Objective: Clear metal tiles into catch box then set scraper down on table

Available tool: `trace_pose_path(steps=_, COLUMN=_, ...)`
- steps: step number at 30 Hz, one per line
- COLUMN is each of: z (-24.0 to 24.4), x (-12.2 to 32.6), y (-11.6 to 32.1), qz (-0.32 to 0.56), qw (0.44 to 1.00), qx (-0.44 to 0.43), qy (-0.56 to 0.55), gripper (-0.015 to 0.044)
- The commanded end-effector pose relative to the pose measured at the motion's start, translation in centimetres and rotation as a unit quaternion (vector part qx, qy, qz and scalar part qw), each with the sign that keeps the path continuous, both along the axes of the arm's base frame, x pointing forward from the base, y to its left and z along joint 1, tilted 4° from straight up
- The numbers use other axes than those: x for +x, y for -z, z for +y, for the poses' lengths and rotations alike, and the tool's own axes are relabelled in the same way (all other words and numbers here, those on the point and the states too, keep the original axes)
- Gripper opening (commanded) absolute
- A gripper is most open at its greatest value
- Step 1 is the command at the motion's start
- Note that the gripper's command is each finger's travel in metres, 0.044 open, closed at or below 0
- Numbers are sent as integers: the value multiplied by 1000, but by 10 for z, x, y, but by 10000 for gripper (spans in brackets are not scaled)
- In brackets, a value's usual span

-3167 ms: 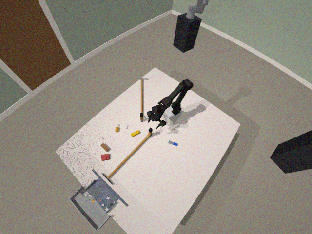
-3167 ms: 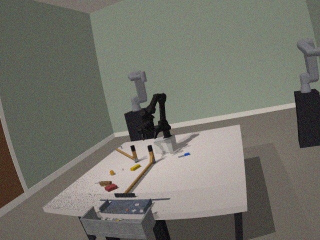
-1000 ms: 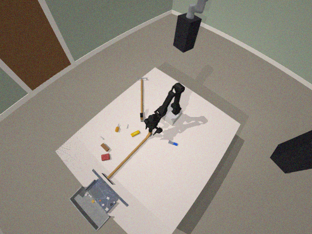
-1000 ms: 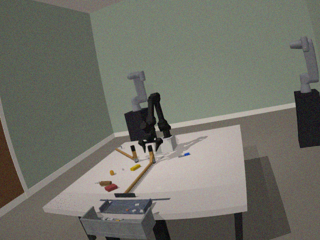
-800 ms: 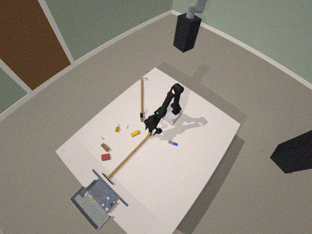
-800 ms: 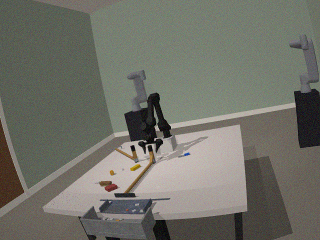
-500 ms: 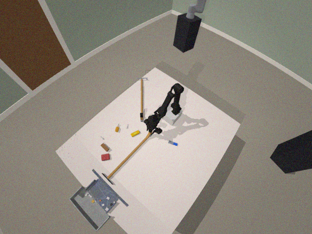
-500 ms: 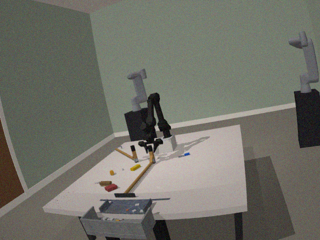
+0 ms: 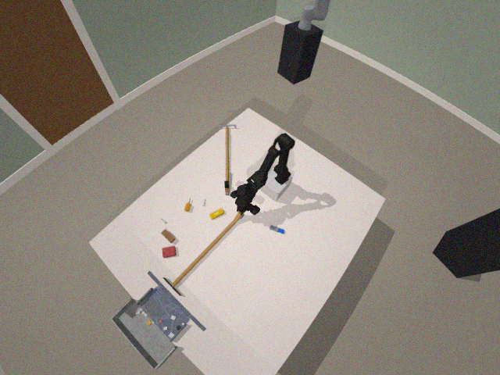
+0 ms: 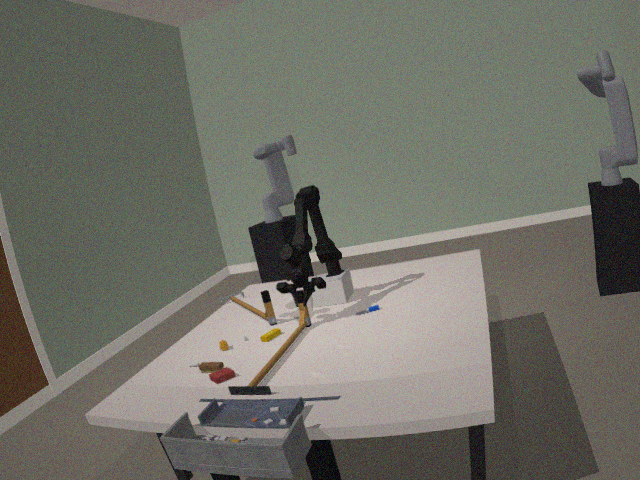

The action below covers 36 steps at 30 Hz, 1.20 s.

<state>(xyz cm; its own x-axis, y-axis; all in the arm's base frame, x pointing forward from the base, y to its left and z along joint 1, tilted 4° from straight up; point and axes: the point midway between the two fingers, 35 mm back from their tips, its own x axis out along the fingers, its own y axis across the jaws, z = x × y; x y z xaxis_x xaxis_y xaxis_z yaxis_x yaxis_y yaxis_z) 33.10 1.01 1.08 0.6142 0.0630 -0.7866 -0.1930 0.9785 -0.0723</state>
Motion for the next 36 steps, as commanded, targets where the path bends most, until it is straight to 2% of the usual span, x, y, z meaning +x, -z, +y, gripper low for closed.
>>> trace_pose_path(steps=1, z=0, x=0, y=-1, qz=1, qw=1000, qx=1, qy=0, gripper=0)
trace_pose_path(steps=36, z=43, x=-10, y=2, qz=6, qw=1000, qx=3, qy=-2, gripper=0)
